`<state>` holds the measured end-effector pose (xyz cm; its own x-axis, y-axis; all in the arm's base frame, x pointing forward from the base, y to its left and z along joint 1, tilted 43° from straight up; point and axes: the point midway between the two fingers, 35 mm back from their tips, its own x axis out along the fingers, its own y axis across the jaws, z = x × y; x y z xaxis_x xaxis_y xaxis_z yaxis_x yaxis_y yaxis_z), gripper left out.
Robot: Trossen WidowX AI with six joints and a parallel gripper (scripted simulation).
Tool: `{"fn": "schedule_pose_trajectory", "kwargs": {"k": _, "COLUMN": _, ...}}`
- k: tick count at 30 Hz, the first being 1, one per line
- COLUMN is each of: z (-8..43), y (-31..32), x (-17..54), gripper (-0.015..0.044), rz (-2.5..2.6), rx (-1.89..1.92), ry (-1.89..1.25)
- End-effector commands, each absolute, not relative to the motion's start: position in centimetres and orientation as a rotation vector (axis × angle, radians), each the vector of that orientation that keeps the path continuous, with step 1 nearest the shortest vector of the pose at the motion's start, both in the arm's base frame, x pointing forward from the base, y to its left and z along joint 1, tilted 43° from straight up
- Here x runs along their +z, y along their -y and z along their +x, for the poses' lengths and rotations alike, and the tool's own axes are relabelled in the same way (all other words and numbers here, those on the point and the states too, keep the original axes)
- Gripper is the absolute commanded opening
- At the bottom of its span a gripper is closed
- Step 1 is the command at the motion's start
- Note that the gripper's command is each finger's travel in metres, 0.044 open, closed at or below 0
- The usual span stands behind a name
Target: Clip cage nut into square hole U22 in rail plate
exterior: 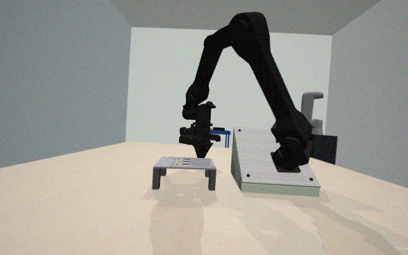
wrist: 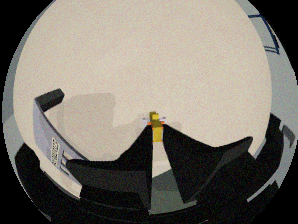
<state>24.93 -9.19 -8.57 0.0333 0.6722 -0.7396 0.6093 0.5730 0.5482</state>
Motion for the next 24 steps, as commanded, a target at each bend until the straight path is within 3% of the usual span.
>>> {"fn": "schedule_pose_trajectory", "kwargs": {"k": 1, "z": 24.9, "y": 9.2, "x": -8.6, "gripper": 0.0023, "rz": 1.091, "rx": 0.067, "ry": -1.643}}
{"fn": "schedule_pose_trajectory", "kwargs": {"k": 24, "z": 24.8, "y": 13.5, "x": -4.2, "gripper": 0.0023, "rz": 1.103, "rx": 0.060, "ry": -1.640}}
